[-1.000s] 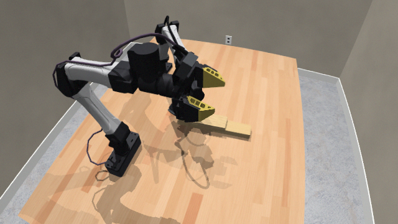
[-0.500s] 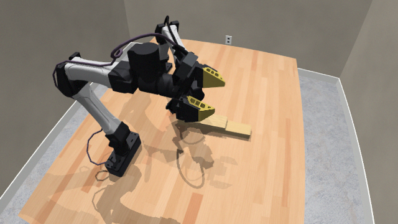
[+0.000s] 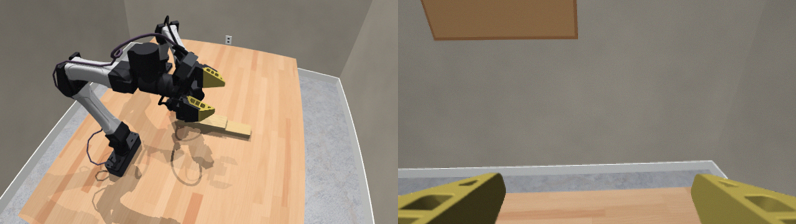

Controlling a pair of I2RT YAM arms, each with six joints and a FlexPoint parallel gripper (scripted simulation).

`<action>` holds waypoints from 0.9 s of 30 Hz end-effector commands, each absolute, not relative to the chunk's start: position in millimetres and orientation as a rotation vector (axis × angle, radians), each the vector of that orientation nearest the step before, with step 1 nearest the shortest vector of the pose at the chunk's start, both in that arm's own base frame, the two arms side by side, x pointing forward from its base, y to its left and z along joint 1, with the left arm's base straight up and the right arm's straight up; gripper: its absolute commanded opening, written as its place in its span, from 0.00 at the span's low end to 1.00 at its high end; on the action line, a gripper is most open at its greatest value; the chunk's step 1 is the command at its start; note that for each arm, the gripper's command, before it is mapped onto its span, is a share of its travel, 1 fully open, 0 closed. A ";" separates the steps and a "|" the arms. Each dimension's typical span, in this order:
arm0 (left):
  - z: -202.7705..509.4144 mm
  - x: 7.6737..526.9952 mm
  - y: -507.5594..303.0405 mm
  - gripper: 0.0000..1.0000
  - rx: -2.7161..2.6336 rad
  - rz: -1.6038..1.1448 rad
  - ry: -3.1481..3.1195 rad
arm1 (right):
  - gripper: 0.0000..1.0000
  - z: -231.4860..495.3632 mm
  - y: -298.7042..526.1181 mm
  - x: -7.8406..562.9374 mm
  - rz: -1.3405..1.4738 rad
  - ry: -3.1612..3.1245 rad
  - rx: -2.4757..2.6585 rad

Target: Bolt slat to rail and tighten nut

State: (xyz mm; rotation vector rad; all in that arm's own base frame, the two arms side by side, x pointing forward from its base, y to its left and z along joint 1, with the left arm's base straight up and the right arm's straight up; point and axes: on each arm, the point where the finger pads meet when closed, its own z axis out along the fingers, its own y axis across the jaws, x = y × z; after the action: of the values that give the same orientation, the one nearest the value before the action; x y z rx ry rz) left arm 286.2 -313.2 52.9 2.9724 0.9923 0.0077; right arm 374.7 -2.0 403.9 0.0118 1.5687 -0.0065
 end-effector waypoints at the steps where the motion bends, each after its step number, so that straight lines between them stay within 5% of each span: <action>1: 42.5 284.7 -315.7 0.14 3.025 0.006 0.817 | 1.00 405.1 0.0 374.7 0.000 1.563 0.000; 27: 42.5 284.7 -315.7 0.14 3.077 0.007 0.594 | 1.00 405.1 0.0 374.7 0.000 1.563 0.000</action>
State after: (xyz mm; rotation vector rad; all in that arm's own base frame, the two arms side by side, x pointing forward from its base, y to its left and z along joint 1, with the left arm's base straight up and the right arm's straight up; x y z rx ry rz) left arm 286.4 -313.4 52.8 3.0718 0.6145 0.0107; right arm 374.7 -2.0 403.9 0.0118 1.5687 -0.0065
